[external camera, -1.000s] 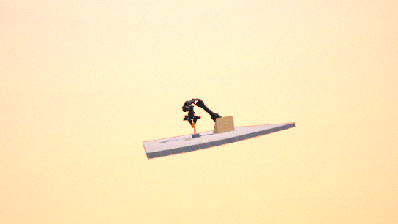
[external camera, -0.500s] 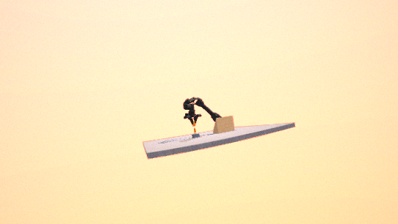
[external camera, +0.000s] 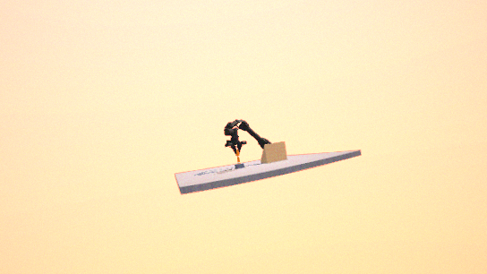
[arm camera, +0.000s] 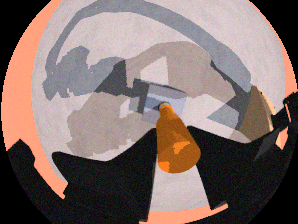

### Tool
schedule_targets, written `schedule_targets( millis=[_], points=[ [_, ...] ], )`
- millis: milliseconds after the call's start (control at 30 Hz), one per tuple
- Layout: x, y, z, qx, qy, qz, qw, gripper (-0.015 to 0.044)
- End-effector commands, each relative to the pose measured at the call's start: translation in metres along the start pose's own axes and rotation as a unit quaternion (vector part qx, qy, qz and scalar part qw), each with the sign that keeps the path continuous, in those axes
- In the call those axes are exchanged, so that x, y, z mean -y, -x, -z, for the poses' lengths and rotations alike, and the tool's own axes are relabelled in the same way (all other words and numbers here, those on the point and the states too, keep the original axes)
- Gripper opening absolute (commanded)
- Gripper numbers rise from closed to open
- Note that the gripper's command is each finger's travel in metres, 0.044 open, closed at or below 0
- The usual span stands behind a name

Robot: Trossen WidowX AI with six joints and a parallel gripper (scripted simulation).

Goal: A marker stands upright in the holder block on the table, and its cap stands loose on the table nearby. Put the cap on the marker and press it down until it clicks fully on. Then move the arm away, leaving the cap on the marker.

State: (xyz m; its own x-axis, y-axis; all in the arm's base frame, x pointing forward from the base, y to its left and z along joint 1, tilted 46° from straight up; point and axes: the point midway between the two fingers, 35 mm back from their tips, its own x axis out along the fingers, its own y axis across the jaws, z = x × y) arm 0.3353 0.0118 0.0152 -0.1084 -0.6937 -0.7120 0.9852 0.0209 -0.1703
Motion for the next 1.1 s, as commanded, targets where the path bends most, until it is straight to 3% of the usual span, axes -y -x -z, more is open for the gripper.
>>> schedule_targets(
  millis=[0, 1067],
  points=[
    [0.001, -0.009, 0.0, 0.002, 0.002, 0.002, 1.0, 0.0],
    [0.002, -0.043, -0.001, 0.003, 0.002, 0.002, 1.0, 0.0]
  ],
)
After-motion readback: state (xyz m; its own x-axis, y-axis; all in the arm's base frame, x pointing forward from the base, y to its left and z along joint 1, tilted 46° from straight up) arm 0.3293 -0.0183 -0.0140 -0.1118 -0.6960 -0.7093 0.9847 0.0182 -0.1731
